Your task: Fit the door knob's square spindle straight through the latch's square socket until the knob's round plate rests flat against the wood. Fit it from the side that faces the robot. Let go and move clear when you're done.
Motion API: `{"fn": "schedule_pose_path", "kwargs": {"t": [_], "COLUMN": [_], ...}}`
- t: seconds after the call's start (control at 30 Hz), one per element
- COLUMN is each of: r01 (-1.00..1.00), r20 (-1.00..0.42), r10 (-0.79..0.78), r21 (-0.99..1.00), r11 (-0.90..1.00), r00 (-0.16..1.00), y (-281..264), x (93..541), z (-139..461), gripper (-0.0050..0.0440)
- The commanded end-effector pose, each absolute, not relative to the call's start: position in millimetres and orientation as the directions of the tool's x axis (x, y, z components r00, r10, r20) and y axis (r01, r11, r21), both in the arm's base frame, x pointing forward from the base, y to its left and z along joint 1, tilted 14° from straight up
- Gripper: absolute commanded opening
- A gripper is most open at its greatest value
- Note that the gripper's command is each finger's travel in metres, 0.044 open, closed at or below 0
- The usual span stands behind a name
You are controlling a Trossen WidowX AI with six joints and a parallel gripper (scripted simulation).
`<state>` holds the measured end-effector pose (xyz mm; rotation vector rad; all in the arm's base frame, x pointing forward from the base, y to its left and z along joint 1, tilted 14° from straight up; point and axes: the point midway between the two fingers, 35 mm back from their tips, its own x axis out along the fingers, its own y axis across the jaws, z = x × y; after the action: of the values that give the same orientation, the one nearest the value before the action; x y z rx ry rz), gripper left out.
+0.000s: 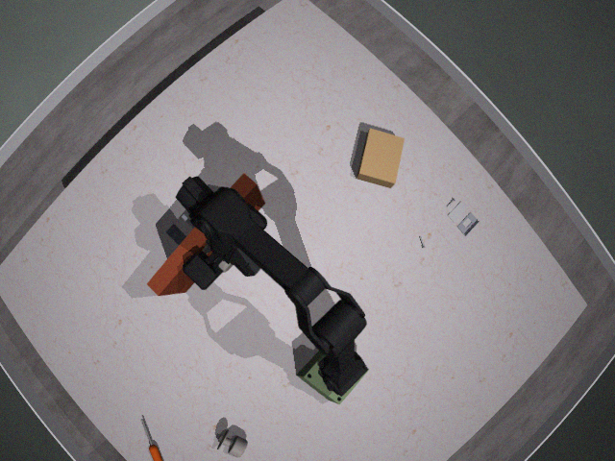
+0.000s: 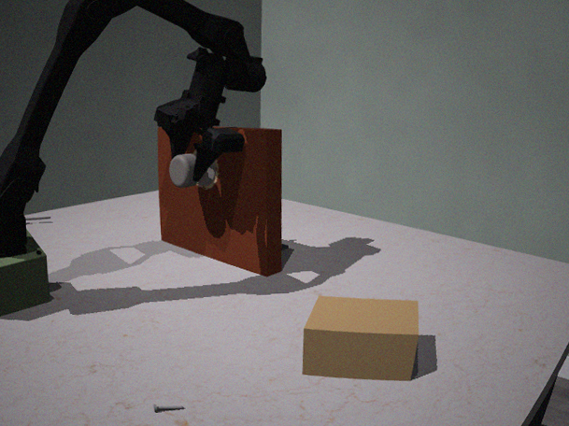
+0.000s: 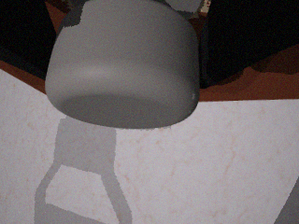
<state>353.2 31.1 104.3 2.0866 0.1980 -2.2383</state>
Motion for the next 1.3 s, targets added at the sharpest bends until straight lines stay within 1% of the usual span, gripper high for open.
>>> {"fn": "schedule_pose_path", "kwargs": {"t": [0.0,0.23,0.3,0.33,0.7,0.87,1.0,1.27], "r01": [0.143,0.143,0.143,0.143,0.143,0.143,0.143,0.143], "r20": [-0.997,-0.997,-0.997,-0.997,-0.997,-0.997,-0.997,-0.997], "r10": [0.033,0.033,0.033,0.033,0.033,0.033,0.033,0.033], "r21": [-0.043,-0.043,-0.043,-0.043,-0.043,-0.043,-0.043,-0.043], "r11": [-0.989,-0.989,-0.989,-0.989,-0.989,-0.989,-0.989,-0.989], "r00": [-0.071,-0.071,-0.071,-0.071,-0.071,-0.072,-0.073,-0.073], "y": [31,31,31,31,31,30,26,22], "x": [353,353,353,353,353,344,320,290], "z": [104,104,104,104,104,104,104,104], "gripper": [0.0264,0.0432,0.0432,0.0440,0.0440,0.0440,0.0440,0.0440]}}
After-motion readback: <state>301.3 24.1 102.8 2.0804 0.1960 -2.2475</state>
